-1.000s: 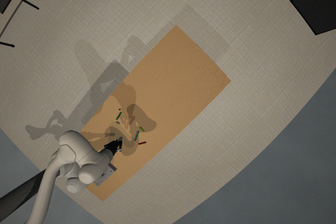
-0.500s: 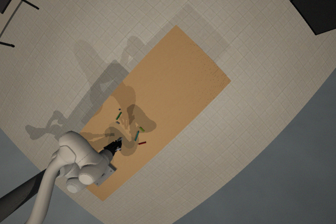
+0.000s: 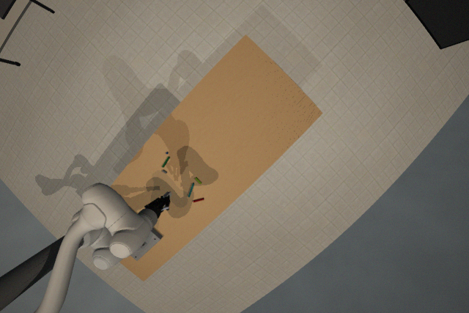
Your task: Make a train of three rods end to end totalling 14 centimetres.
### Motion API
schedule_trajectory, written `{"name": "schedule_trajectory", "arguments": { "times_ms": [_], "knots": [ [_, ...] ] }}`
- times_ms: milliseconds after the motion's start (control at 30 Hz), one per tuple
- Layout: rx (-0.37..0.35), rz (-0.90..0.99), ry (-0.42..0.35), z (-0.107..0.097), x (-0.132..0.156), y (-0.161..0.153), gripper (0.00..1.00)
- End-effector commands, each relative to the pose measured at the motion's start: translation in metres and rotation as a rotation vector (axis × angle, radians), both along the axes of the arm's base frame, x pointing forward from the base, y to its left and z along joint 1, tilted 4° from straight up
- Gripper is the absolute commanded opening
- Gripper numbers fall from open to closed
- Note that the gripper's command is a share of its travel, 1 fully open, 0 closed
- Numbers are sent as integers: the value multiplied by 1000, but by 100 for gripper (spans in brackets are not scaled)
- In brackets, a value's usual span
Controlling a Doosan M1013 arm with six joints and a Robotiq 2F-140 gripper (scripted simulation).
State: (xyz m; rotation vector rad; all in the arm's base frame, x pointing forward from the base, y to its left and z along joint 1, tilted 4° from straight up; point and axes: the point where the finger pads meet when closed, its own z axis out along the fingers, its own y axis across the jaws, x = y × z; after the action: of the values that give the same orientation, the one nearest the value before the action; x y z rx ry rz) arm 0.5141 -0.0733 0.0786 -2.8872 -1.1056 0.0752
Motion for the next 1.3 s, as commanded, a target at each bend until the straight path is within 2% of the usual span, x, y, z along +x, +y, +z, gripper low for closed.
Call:
{"name": "schedule_trajectory", "arguments": {
  "times_ms": [0,300,367,833,1267],
  "knots": [
    [0,0,0,-1,0,0,3],
    [0,0,0,-24,-1,0,3],
    [0,0,0,-24,-1,0,3],
    [0,0,0,-80,-4,2,3],
    [0,0,0,-89,-5,2,3]
  ]
}}
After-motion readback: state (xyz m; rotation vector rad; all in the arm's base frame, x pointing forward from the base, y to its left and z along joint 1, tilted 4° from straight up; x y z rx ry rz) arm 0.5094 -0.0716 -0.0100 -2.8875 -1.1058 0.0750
